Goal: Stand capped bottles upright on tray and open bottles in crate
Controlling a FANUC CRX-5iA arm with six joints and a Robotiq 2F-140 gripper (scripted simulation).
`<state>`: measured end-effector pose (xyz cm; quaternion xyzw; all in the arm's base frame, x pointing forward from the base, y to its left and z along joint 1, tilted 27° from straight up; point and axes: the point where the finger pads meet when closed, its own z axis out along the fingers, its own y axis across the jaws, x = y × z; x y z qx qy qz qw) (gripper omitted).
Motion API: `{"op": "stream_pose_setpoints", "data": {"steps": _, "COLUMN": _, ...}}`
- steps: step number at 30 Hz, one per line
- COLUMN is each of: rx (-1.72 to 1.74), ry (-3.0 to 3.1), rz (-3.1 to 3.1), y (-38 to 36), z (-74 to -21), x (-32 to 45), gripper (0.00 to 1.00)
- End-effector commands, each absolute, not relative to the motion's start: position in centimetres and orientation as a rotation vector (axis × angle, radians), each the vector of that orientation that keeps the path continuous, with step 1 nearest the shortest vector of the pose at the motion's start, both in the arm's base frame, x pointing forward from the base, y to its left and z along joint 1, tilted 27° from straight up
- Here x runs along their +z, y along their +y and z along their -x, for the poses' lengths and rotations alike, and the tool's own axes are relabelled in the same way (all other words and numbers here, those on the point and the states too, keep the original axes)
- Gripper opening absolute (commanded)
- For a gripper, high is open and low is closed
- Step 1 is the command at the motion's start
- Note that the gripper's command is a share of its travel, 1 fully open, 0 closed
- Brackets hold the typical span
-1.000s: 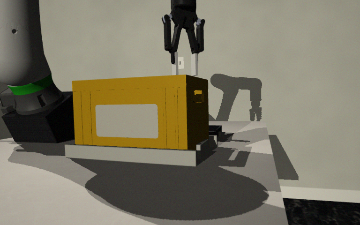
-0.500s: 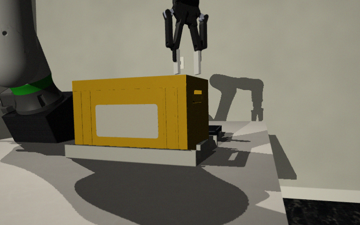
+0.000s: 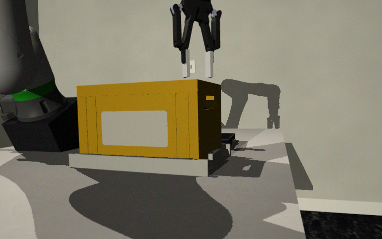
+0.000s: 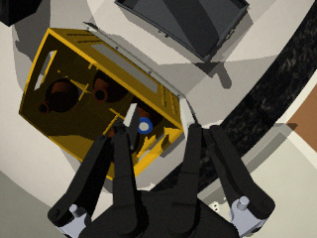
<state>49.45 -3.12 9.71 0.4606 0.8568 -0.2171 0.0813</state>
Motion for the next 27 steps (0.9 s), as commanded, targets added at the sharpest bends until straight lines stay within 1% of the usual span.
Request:
{"op": "stream_pose_setpoints", "data": {"steps": 1, "rx": -0.648, "ry": 2.561, "rz": -1.376, "y": -3.8, "z": -49.5, "x": 10.1, "gripper": 0.38}}
{"op": "stream_pose_setpoints", "data": {"steps": 19, "rx": -0.648, "ry": 2.561, "rz": -1.376, "y": -8.0, "z": -49.5, "x": 12.0, "gripper": 0.38}}
{"op": "stream_pose_setpoints", "data": {"steps": 27, "rx": -0.648, "ry": 2.561, "rz": -1.376, "y": -8.4, "z": -49.4, "x": 11.0, "gripper": 0.38}}
